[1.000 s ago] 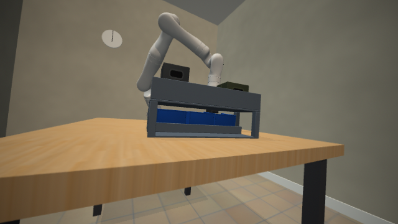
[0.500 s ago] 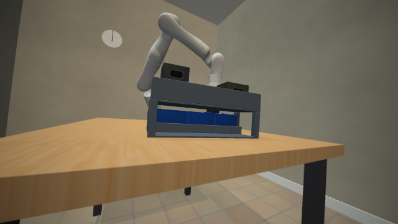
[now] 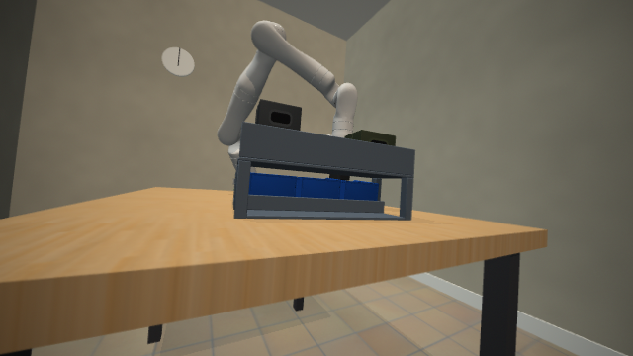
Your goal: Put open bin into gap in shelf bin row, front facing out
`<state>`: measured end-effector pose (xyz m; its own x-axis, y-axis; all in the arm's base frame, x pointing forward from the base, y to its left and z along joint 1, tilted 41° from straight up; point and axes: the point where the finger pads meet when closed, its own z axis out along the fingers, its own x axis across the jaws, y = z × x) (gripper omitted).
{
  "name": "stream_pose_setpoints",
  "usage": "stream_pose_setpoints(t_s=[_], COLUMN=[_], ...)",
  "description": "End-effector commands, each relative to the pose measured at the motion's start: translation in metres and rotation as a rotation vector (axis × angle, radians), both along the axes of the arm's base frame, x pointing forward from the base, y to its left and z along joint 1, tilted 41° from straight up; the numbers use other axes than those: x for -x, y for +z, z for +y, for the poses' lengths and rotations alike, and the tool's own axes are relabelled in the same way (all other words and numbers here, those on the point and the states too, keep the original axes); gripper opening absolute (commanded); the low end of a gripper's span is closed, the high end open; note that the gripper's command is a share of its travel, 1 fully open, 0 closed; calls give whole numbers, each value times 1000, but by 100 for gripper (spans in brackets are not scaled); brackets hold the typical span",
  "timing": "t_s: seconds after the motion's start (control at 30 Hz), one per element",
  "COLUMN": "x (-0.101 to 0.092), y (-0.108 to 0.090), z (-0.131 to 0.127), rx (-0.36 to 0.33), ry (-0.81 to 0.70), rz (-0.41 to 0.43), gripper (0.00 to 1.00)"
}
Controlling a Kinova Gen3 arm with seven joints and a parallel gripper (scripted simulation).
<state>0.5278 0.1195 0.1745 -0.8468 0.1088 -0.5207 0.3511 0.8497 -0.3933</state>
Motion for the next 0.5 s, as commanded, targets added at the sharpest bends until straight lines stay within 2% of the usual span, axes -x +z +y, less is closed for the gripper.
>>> stream_pose_setpoints(t_s=[0.0, 0.47], x=[-2, -5], y=[2, 3], z=[1, 0], rx=[-2, -2], ry=[0, 0], rz=[-3, -3], gripper=[0, 0])
